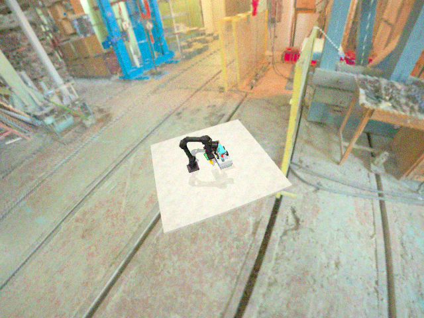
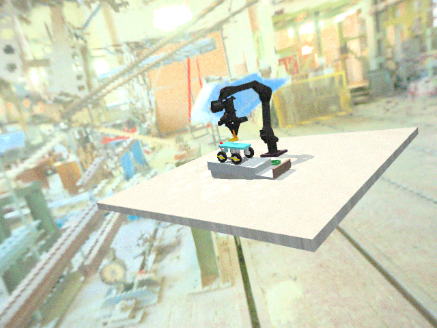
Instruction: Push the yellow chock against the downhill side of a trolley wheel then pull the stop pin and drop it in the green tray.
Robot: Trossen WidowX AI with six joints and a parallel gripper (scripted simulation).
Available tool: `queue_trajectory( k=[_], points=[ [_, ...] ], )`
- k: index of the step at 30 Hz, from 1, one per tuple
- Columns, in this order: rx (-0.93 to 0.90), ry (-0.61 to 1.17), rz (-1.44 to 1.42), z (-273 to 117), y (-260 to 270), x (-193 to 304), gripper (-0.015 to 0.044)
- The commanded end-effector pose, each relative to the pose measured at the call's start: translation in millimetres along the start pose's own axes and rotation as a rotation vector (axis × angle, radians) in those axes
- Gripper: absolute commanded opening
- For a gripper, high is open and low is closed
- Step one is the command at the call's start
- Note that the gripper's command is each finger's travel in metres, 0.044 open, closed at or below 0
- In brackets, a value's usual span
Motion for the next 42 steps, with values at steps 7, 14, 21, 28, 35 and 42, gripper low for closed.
queue_trajectory(
  k=[7,14,21,28,35,42],
  points=[
    [-0.005,-0.002,0.000,2.3,29.7,-16.2,0.0000],
    [-0.007,-0.003,0.000,3.5,51.2,-28.0,0.0000],
    [-0.009,-0.004,0.000,4.7,73.0,-39.5,0.0000],
    [-0.011,-0.004,0.000,5.7,94.8,-50.7,0.0000],
    [-0.013,-0.005,0.000,7.0,119.1,-62.8,0.0000],
    [-0.015,-0.006,0.000,8.6,144.2,-75.5,0.0000]
  ],
)
Point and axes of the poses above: the point midway between the two fingers, 35 mm back from their tips, its own z axis out along the fingers, its own y axis across the jaws, x = y × z, the point moved 5 cm from there along -z, back along the fingers, and after that the axes turned 13 degrees about -z, right-handed, at the moved point
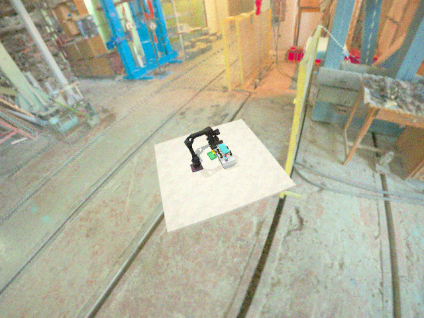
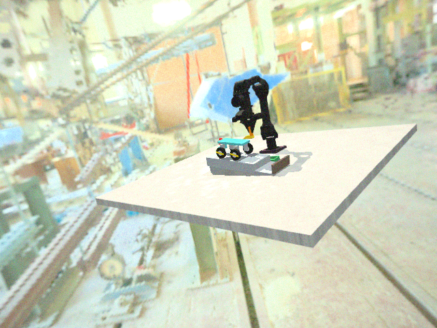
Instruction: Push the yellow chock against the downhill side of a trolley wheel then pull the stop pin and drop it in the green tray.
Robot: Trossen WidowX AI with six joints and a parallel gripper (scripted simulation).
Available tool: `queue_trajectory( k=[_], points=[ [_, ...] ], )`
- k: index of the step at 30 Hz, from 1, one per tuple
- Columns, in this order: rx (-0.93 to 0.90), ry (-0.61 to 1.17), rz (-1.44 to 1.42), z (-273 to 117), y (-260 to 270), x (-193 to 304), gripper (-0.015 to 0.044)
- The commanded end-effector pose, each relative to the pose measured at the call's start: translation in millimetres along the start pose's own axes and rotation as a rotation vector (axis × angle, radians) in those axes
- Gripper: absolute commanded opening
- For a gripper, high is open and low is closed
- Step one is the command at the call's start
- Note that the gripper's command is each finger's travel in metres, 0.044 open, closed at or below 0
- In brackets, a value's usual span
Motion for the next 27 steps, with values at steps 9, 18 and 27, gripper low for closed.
queue_trajectory(
  k=[9,18,27],
  points=[
    [-0.007,-0.002,0.003,3.5,43.1,-22.9,0.0000],
    [-0.010,-0.004,0.003,6.1,78.1,-41.5,0.0000],
    [0.002,0.000,0.003,8.6,105.9,-55.9,0.0000]
  ],
)
Point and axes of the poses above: the point midway between the two fingers, 35 mm back from their tips, its own z axis out along the fingers, its own y axis across the jaws, x = y × z, the point moved 5 cm from there along -z, back along the fingers, and after that the axes turned 13 degrees about -z, right-handed, at the moved point
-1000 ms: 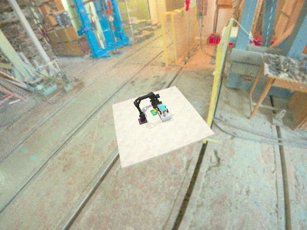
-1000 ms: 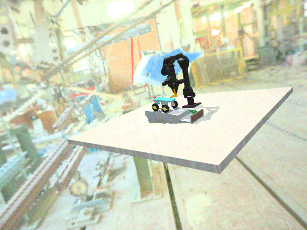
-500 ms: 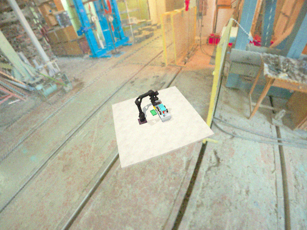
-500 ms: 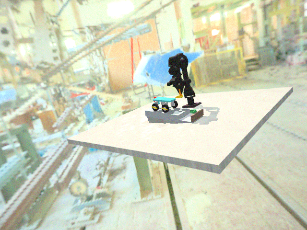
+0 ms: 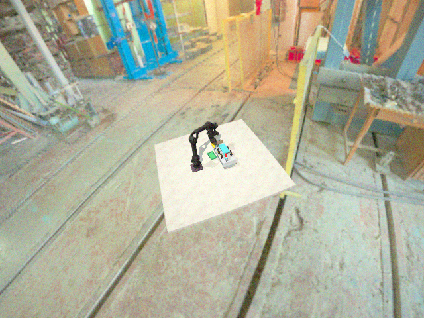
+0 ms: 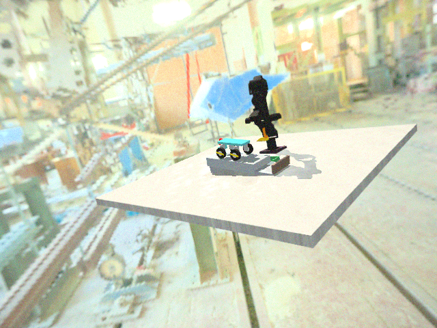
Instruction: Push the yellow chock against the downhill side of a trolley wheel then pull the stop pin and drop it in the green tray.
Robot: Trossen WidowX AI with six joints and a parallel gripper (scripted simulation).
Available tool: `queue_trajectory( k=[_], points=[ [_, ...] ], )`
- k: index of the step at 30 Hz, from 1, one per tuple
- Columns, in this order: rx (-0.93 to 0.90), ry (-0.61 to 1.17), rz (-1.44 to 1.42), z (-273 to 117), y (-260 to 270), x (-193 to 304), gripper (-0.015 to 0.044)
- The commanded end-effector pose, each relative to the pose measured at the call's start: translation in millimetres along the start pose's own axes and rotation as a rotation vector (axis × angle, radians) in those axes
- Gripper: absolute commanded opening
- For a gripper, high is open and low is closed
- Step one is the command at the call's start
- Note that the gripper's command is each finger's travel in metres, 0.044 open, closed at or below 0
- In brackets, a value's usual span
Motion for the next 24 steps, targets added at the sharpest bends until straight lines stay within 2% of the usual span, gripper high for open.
queue_trajectory(
  k=[1,6,24],
  points=[
    [0.025,0.009,0.006,1.1,6.8,-3.4,0.0000],
    [0.111,0.028,0.005,1.7,16.1,-6.0,0.0000],
    [0.111,0.025,0.005,10.0,12.0,-35.2,0.0000]
  ],
)
Point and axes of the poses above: the point midway between the two fingers, 35 mm back from their tips, its own z axis out along the fingers, its own y axis across the jaws, x = y × z, the point moved 5 cm from there along -z, back along the fingers, and after that the axes turned 13 degrees about -z, right-handed, at the moved point
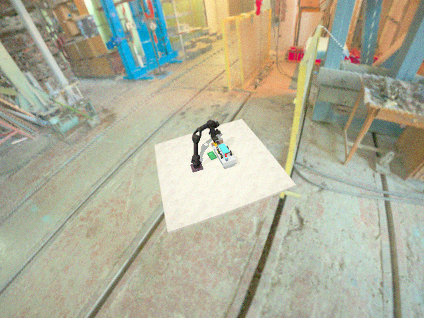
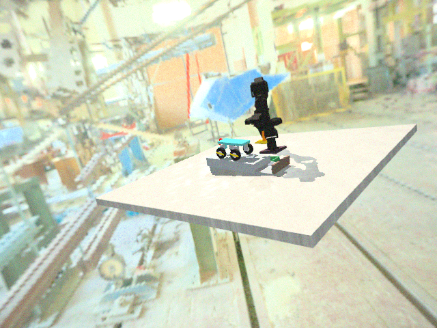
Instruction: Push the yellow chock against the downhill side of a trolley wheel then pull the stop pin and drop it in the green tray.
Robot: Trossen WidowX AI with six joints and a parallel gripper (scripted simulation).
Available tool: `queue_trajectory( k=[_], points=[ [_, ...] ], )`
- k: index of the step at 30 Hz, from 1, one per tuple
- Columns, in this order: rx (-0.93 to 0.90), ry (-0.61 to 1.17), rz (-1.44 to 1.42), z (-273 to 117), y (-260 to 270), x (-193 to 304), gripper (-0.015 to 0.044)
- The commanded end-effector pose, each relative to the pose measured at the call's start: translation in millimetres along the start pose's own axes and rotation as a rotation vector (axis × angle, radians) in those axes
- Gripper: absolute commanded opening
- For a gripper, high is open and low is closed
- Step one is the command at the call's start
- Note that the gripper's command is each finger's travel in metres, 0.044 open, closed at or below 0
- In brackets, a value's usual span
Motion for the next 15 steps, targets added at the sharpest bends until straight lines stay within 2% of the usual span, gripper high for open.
queue_trajectory(
  k=[1,15],
  points=[
    [0.003,-0.003,-0.005,3.2,0.0,-1.8,0.0000],
    [0.003,-0.003,-0.005,42.7,0.7,-2.0,0.0000]
  ],
)
Point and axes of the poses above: the point midway between the two fingers, 35 mm back from their tips, its own z axis out along the fingers, its own y axis across the jaws, x = y × z, the point moved 5 cm from there along -z, back along the fingers, and after that the axes turned 13 degrees about -z, right-handed, at the moved point
